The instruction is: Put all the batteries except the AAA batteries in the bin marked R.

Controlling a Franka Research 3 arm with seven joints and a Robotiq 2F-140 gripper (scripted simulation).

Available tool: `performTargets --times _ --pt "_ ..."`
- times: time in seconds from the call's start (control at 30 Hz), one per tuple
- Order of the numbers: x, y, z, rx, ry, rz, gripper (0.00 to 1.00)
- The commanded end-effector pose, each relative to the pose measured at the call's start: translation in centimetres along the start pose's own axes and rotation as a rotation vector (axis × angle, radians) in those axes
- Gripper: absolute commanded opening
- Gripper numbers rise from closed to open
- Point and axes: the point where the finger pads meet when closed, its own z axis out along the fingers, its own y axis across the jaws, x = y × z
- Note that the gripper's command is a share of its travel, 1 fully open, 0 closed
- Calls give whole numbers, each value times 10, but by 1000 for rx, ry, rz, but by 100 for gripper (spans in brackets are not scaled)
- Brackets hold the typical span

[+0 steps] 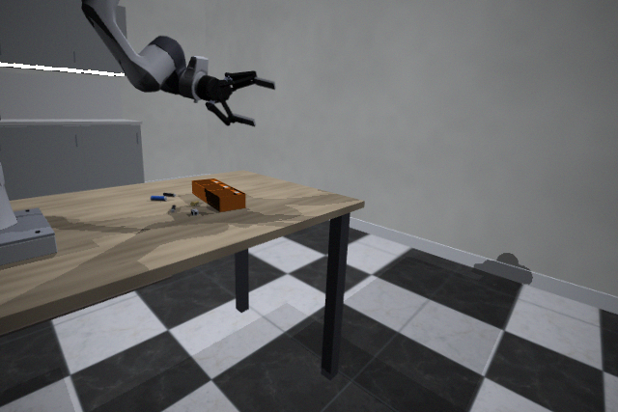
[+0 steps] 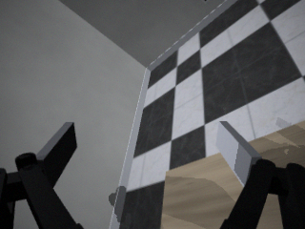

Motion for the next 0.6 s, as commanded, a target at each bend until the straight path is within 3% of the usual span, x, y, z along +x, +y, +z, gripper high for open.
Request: performTargets --times 0.0,0.53,0.57 --pt "0 0 0 0 0 0 100" --pt "0 0 0 0 0 0 100" --pt "-5 6 2 0 0 0 5"
